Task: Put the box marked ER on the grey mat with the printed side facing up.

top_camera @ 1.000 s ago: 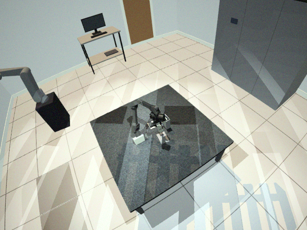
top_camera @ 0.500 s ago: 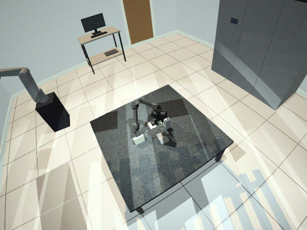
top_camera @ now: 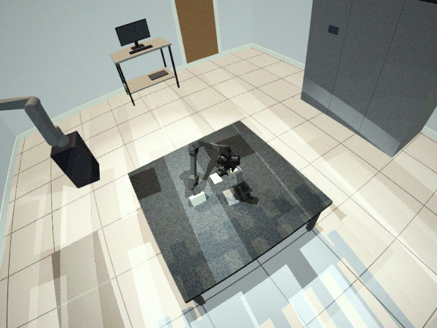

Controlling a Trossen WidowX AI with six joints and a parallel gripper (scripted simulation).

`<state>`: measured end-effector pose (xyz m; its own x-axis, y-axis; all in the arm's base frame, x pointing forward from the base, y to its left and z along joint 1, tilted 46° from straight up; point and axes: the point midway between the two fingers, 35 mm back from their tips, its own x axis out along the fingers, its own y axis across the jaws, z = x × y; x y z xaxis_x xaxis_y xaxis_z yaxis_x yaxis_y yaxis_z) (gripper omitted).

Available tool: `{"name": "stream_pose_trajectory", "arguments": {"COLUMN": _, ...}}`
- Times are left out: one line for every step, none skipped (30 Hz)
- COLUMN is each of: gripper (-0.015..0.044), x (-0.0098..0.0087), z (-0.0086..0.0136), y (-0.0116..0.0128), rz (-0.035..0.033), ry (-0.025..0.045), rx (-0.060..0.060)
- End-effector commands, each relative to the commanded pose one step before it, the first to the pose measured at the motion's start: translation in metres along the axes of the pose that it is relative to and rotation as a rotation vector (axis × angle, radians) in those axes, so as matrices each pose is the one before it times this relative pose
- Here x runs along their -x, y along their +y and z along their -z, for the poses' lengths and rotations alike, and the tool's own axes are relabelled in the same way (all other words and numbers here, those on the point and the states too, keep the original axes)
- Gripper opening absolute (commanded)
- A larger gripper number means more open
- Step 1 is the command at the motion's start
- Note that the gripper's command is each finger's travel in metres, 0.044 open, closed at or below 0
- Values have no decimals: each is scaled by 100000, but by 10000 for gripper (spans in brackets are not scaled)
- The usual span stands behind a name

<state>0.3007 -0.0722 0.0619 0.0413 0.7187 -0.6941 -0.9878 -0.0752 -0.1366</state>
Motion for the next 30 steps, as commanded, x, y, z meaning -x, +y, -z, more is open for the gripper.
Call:
{"name": "stream_pose_trajectory", "arguments": {"gripper": 159, "x": -45, "z": -139, "y": -394, "rz": 182, "ry": -488, "rx": -39}}
{"name": "stream_pose_trajectory", "arguments": {"gripper": 159, "x": -14, "z": 6, "y": -162, "rz": 3, "ry": 7, "rx": 4}}
{"name": "stream_pose_trajectory", "arguments": {"gripper": 159, "x": -15, "z": 5, "y": -162, "rz": 3, "ry": 6, "rx": 4}}
{"name": "stream_pose_trajectory", "arguments": {"gripper": 159, "x": -16, "z": 4, "y": -162, "rz": 3, "ry": 6, "rx": 4}}
{"name": "stream_pose_trajectory", "arguments": {"gripper": 159, "x": -17, "z": 4, "y": -161, "rz": 3, "ry": 5, "rx": 4}}
{"name": "stream_pose_trajectory", "arguments": {"gripper": 159, "x": -17, "z": 3, "y": -161, "rz": 3, "ry": 4, "rx": 4}}
{"name": "stream_pose_trajectory", "arguments": {"gripper": 159, "x": -18, "z": 2, "y": -161, "rz": 3, "ry": 3, "rx": 5}}
{"name": "stream_pose_trajectory", "arguments": {"gripper": 159, "x": -19, "z": 2, "y": -161, "rz": 3, "ry": 2, "rx": 5}}
{"name": "stream_pose_trajectory", "arguments": {"gripper": 159, "x": -20, "z": 1, "y": -161, "rz": 3, "ry": 1, "rx": 5}}
{"name": "stream_pose_trajectory", "arguments": {"gripper": 159, "x": -21, "z": 0, "y": -161, "rz": 3, "ry": 1, "rx": 5}}
{"name": "stream_pose_trajectory", "arguments": {"gripper": 159, "x": -21, "z": 0, "y": -161, "rz": 3, "ry": 0, "rx": 5}}
{"name": "stream_pose_trajectory", "arguments": {"gripper": 159, "x": -22, "z": -1, "y": -160, "rz": 3, "ry": -1, "rx": 6}}
{"name": "stream_pose_trajectory", "arguments": {"gripper": 159, "x": -23, "z": -2, "y": -160, "rz": 3, "ry": -2, "rx": 6}}
{"name": "stream_pose_trajectory", "arguments": {"gripper": 159, "x": -24, "z": -2, "y": -160, "rz": 3, "ry": -3, "rx": 6}}
{"name": "stream_pose_trajectory", "arguments": {"gripper": 159, "x": -25, "z": -3, "y": -160, "rz": 3, "ry": -4, "rx": 6}}
{"name": "stream_pose_trajectory", "arguments": {"gripper": 159, "x": -25, "z": -4, "y": -160, "rz": 3, "ry": -4, "rx": 6}}
{"name": "stream_pose_trajectory", "arguments": {"gripper": 159, "x": -26, "z": -4, "y": -160, "rz": 3, "ry": -5, "rx": 7}}
{"name": "stream_pose_trajectory", "arguments": {"gripper": 159, "x": -27, "z": -5, "y": -159, "rz": 3, "ry": -6, "rx": 7}}
{"name": "stream_pose_trajectory", "arguments": {"gripper": 159, "x": -28, "z": -5, "y": -159, "rz": 3, "ry": -7, "rx": 7}}
{"name": "stream_pose_trajectory", "arguments": {"gripper": 159, "x": -29, "z": -6, "y": -159, "rz": 3, "ry": -8, "rx": 7}}
{"name": "stream_pose_trajectory", "arguments": {"gripper": 159, "x": -30, "z": -7, "y": -159, "rz": 3, "ry": -9, "rx": 7}}
{"name": "stream_pose_trajectory", "arguments": {"gripper": 159, "x": -30, "z": -7, "y": -159, "rz": 3, "ry": -9, "rx": 7}}
{"name": "stream_pose_trajectory", "arguments": {"gripper": 159, "x": -31, "z": -8, "y": -158, "rz": 3, "ry": -10, "rx": 8}}
{"name": "stream_pose_trajectory", "arguments": {"gripper": 159, "x": -32, "z": -9, "y": -158, "rz": 3, "ry": -11, "rx": 8}}
{"name": "stream_pose_trajectory", "arguments": {"gripper": 159, "x": -33, "z": -9, "y": -158, "rz": 3, "ry": -12, "rx": 8}}
{"name": "stream_pose_trajectory", "arguments": {"gripper": 159, "x": -33, "z": -10, "y": -157, "rz": 3, "ry": -13, "rx": 8}}
{"name": "stream_pose_trajectory", "arguments": {"gripper": 159, "x": -28, "z": -8, "y": -127, "rz": 2, "ry": -11, "rx": 7}}
{"name": "stream_pose_trajectory", "arguments": {"gripper": 159, "x": -17, "z": -5, "y": -76, "rz": 1, "ry": -7, "rx": 4}}
{"name": "stream_pose_trajectory", "arguments": {"gripper": 159, "x": -6, "z": -2, "y": -25, "rz": 0, "ry": -2, "rx": 1}}
{"name": "stream_pose_trajectory", "arguments": {"gripper": 159, "x": -27, "z": 1, "y": -2, "rz": 1, "ry": 1, "rx": 0}}
